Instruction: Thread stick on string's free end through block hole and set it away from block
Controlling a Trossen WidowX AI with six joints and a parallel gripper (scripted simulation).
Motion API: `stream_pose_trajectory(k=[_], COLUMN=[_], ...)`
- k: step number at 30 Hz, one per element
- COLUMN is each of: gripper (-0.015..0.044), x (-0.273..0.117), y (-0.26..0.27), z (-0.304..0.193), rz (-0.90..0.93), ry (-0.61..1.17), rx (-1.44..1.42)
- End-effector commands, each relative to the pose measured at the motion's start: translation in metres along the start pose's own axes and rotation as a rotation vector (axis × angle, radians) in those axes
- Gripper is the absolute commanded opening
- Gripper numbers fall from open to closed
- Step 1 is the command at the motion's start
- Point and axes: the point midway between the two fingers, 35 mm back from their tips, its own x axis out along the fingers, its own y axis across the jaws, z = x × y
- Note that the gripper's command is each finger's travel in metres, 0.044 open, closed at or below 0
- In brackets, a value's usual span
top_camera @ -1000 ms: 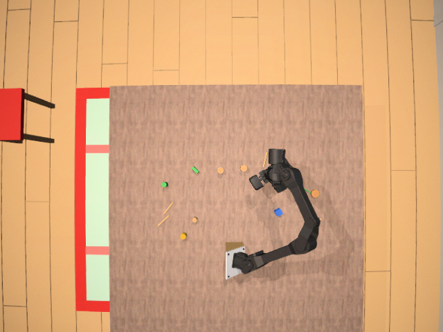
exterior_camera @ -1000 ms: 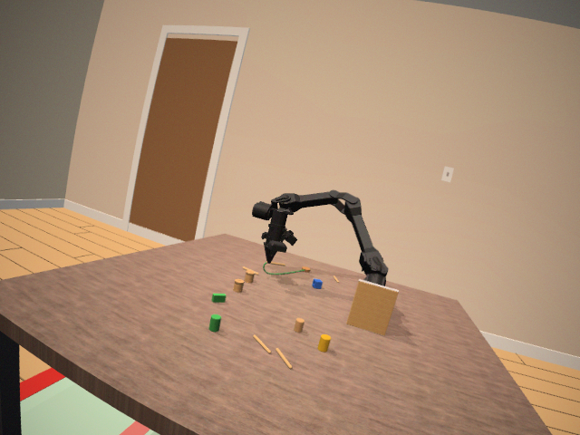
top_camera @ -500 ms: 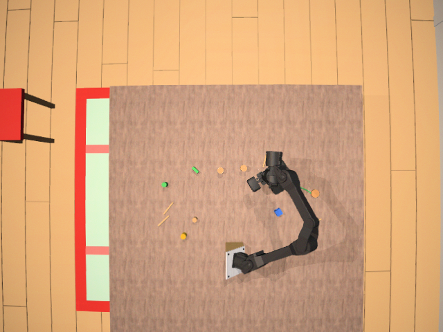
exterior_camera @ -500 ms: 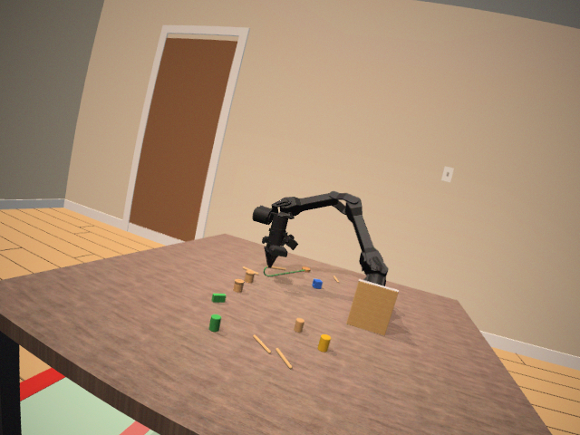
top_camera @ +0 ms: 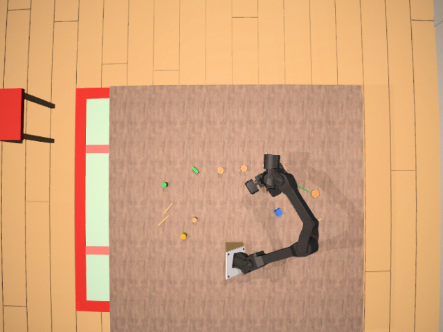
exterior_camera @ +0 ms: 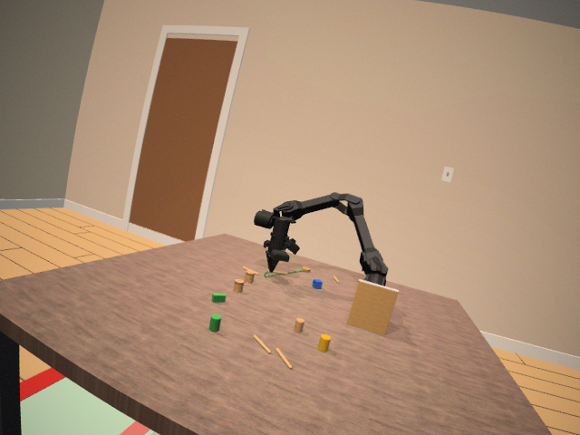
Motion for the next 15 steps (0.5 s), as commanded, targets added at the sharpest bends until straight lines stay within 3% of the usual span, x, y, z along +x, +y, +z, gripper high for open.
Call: stream_pose_trajectory(k=[1,15], gripper=[0.0000,0.0000], x=[0.002,0.013], y=[-0.002,-0.014], z=[0.003,0.010], rz=[0.003,0.003], ry=[0.002,0.000], rx=[0.001,0.000])
